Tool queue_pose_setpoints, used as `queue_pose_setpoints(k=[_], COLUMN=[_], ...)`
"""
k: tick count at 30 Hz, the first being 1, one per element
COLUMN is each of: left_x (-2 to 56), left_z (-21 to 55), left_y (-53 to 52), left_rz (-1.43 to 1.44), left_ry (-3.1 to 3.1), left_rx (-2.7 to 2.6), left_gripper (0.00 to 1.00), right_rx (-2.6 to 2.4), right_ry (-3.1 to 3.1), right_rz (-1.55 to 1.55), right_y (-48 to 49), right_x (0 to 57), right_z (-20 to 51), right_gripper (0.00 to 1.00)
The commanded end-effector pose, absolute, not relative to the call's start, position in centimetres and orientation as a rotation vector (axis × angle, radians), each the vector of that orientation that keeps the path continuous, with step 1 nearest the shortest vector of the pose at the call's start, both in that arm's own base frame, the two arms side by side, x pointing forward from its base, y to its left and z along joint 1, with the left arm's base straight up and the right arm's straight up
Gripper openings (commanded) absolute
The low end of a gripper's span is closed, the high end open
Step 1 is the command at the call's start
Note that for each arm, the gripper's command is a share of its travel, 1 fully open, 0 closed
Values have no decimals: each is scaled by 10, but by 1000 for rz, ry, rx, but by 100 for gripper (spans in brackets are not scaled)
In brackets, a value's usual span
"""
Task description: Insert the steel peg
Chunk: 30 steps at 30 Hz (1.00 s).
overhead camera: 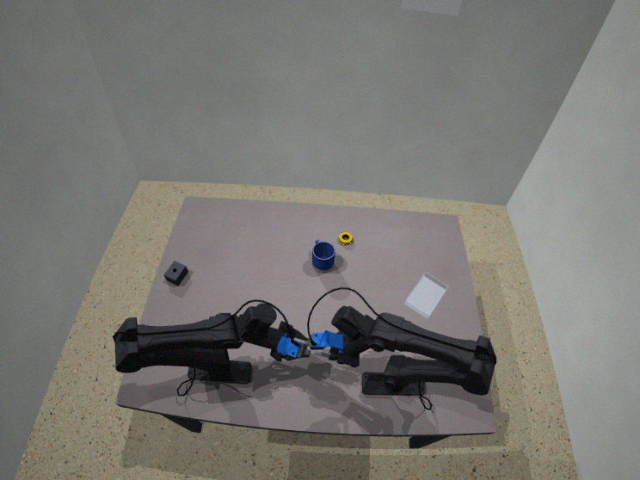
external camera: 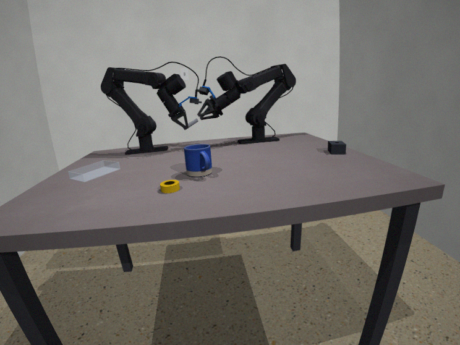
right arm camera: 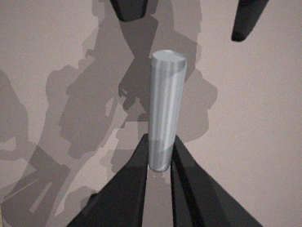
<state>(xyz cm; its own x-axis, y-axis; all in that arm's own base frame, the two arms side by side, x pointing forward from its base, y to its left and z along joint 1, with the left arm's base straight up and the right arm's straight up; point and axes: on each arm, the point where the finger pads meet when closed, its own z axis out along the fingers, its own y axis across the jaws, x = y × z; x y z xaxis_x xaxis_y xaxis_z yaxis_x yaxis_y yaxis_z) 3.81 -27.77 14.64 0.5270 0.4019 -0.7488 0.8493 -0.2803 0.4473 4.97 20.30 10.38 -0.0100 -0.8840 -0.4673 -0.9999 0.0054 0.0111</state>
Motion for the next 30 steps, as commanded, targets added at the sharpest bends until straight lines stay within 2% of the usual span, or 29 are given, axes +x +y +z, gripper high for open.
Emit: queue_pose_setpoints(k=[1,30], left_x=[36,35], left_z=[144,131], left_y=[-280,-303], left_rz=[-650,-651], left_ry=[1031,1031], left_rx=[1889,1888], left_gripper=[43,43], right_rx=[-1920,-1920], right_ry=[1922,1922], right_rz=[520,520], right_y=[211,211], right_x=[52,52], right_z=[113,113], right_gripper=[0,0])
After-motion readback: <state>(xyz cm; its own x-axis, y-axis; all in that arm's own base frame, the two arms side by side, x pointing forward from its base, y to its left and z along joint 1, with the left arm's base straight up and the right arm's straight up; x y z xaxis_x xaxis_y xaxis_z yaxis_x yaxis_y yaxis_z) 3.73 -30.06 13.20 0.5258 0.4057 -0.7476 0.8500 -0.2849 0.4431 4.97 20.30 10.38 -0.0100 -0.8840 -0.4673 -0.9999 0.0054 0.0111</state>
